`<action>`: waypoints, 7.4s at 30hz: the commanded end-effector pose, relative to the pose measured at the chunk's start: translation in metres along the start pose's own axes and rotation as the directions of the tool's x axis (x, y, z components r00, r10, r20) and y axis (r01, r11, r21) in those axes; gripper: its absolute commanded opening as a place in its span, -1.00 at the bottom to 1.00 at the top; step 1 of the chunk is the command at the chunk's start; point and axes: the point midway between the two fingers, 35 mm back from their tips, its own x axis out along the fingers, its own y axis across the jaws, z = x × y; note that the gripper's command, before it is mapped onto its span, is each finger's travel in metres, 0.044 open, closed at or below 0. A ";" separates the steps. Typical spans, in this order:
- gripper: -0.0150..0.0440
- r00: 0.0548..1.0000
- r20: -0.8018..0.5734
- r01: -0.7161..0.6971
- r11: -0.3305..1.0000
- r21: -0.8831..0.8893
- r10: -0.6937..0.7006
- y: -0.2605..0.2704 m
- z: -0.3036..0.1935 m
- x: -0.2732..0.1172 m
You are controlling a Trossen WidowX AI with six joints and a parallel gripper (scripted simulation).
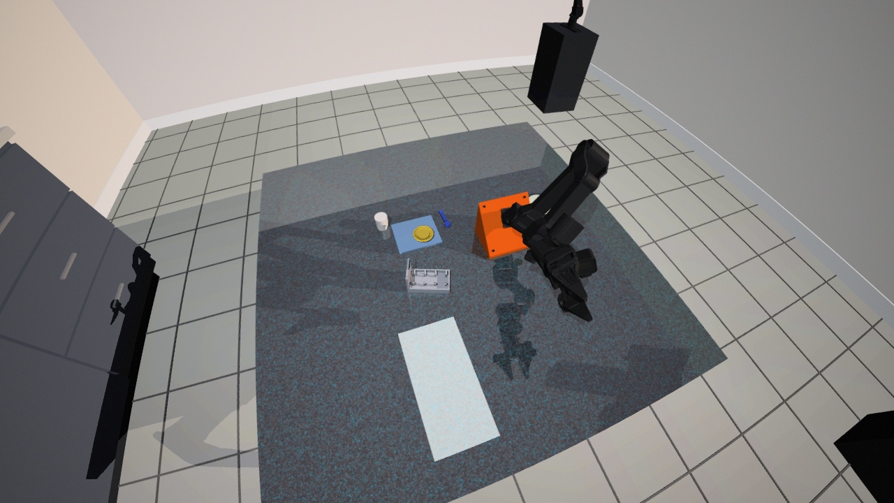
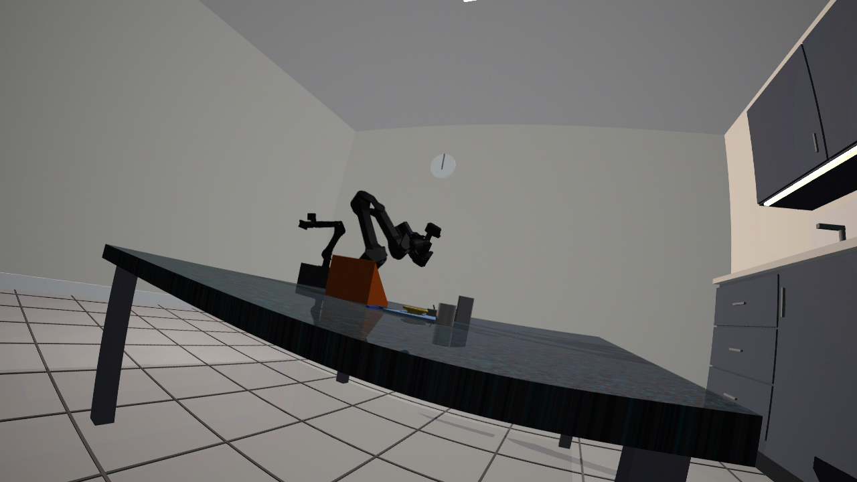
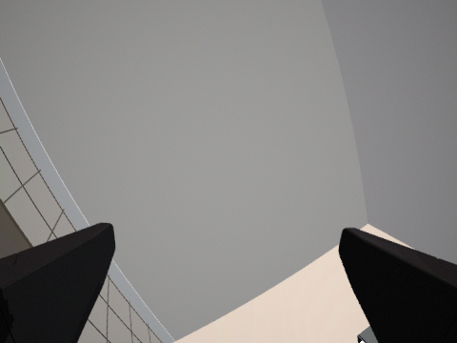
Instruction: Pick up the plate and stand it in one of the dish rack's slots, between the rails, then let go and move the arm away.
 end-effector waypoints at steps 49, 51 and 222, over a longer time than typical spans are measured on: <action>0.86 0.103 -0.984 -0.123 0.984 0.132 0.145 -0.075 -0.326 -0.155; 0.86 0.040 -0.988 -0.101 0.984 0.147 0.152 -0.082 -0.332 -0.170; -0.49 -0.315 -0.408 0.943 0.331 -0.033 0.857 -0.170 -0.221 -0.452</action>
